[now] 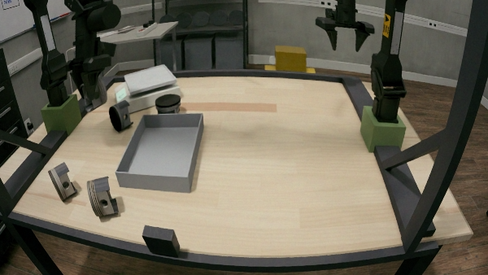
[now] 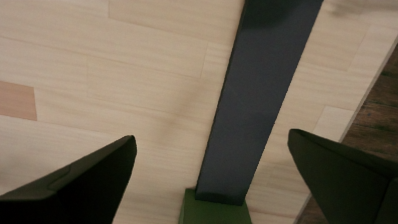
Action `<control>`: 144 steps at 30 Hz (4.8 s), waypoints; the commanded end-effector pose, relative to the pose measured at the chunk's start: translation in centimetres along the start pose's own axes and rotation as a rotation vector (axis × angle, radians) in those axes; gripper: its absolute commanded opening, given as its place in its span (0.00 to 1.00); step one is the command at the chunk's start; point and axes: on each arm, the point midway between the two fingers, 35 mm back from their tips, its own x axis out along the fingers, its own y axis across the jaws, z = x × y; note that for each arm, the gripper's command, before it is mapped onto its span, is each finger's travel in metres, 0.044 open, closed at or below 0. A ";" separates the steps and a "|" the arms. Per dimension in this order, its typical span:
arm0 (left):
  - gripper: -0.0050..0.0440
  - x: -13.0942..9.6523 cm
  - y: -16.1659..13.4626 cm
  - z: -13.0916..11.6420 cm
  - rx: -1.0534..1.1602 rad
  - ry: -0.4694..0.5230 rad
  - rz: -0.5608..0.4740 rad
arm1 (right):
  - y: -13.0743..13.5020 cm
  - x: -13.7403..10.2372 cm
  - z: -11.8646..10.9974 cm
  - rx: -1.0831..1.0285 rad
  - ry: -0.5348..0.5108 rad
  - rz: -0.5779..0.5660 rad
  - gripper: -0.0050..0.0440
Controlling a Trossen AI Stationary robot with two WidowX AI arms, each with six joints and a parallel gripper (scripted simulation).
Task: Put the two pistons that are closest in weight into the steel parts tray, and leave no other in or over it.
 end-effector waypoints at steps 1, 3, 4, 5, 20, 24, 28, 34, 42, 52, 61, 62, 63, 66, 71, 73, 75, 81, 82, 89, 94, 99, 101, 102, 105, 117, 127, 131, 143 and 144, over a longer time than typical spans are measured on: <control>0.43 0.4 -0.3 -0.1 0.003 -0.003 -0.015 | 0.1 -0.9 0.5 -0.006 -0.033 0.003 0.92; 0.43 0.7 -0.2 0.0 0.003 -0.004 -0.016 | 0.1 -0.9 0.5 -0.006 -0.033 0.003 0.92; 0.43 0.9 -0.2 0.0 0.003 -0.004 -0.016 | 0.1 -0.9 0.5 -0.006 -0.033 0.003 0.92; 0.43 1.1 -0.2 0.0 0.003 -0.003 -0.015 | 0.1 -0.9 0.5 -0.006 -0.033 0.003 0.92; 0.43 3.2 0.0 0.2 0.003 -0.003 -0.015 | 0.1 -0.9 0.5 -0.006 -0.033 0.003 0.92; 0.43 3.9 0.0 0.3 0.003 -0.003 -0.015 | 0.1 -0.9 0.5 -0.006 -0.033 0.003 0.92; 0.43 4.1 0.0 0.3 0.003 -0.004 -0.019 | 0.1 -0.9 0.5 -0.006 -0.033 0.003 0.92; 0.43 5.2 0.1 0.4 0.003 -0.004 -0.015 | 0.1 -0.9 0.5 -0.006 -0.033 0.003 0.92; 0.43 6.5 0.2 0.5 0.003 -0.004 -0.015 | 0.1 -0.9 0.5 -0.006 -0.033 0.003 0.92; 0.43 7.8 0.3 0.6 0.003 -0.004 -0.015 | 0.1 -0.9 0.5 -0.006 -0.033 0.003 0.92; 0.43 9.0 0.4 0.7 0.003 -0.004 -0.015 | 0.1 -0.9 0.5 -0.006 -0.033 0.003 0.92; 0.43 9.2 0.4 0.8 0.002 -0.004 -0.016 | 0.1 -0.9 0.5 -0.006 -0.033 0.003 0.92; 0.43 9.3 0.4 0.8 0.002 -0.004 -0.016 | 0.1 -0.9 0.5 -0.006 -0.033 0.003 0.92; 0.43 9.8 0.4 0.8 0.003 -0.003 -0.015 | 0.1 -0.9 0.5 -0.006 -0.033 0.003 0.92; 0.43 10.7 0.5 0.9 0.003 -0.004 -0.015 | 0.1 -0.9 0.5 -0.006 -0.033 0.003 0.92; 0.43 11.0 0.5 0.9 0.003 -0.004 -0.015 | 0.1 -0.9 0.5 -0.006 -0.033 0.003 0.92; 0.43 11.3 0.6 1.0 0.003 -0.004 -0.015 | 0.1 -0.9 0.5 -0.006 -0.033 0.003 0.92; 0.43 10.9 -0.2 1.1 0.007 -0.008 -0.041 | 0.1 -0.9 0.5 -0.006 -0.033 0.003 0.92; 0.43 10.9 -0.1 1.1 0.007 -0.008 -0.038 | 0.1 -0.9 0.5 -0.006 -0.033 0.003 0.92; 0.43 11.2 0.2 1.1 0.005 -0.006 -0.029 | 0.1 -0.9 0.5 -0.006 -0.033 0.003 0.92; 0.43 11.5 0.5 1.1 0.003 -0.005 -0.022 | 0.1 -0.9 0.5 -0.006 -0.033 0.003 0.92; 0.43 11.3 0.1 1.1 0.006 -0.007 -0.033 | 0.1 -0.9 0.5 -0.006 -0.033 0.003 0.92; 0.43 11.4 0.3 1.1 0.005 -0.006 -0.028 | 0.1 -0.9 0.5 -0.006 -0.033 0.003 0.92; 0.43 11.4 0.3 1.1 0.004 -0.006 -0.026 | 0.1 -0.9 0.5 -0.006 -0.033 0.003 0.92; 0.43 11.5 0.4 1.1 0.004 -0.005 -0.025 | 0.1 -0.9 0.5 -0.006 -0.033 0.003 0.92; 0.43 11.4 0.1 1.1 0.008 -0.006 -0.033 | 0.1 -0.9 0.5 -0.006 -0.033 0.003 0.92; 0.43 11.4 0.1 1.1 0.008 -0.006 -0.033 | 0.1 -0.9 0.5 -0.006 -0.033 0.003 0.92; 0.43 11.4 0.1 1.1 0.008 -0.006 -0.033 | 0.1 -0.9 0.5 -0.006 -0.033 0.003 0.92; 0.62 11.2 0.1 1.1 0.008 -0.006 -0.033 | 0.1 -0.9 0.5 -0.006 -0.033 0.003 0.92; 0.62 11.2 0.1 1.1 0.008 -0.006 -0.033 | 0.1 -0.9 0.5 -0.006 -0.033 0.003 0.92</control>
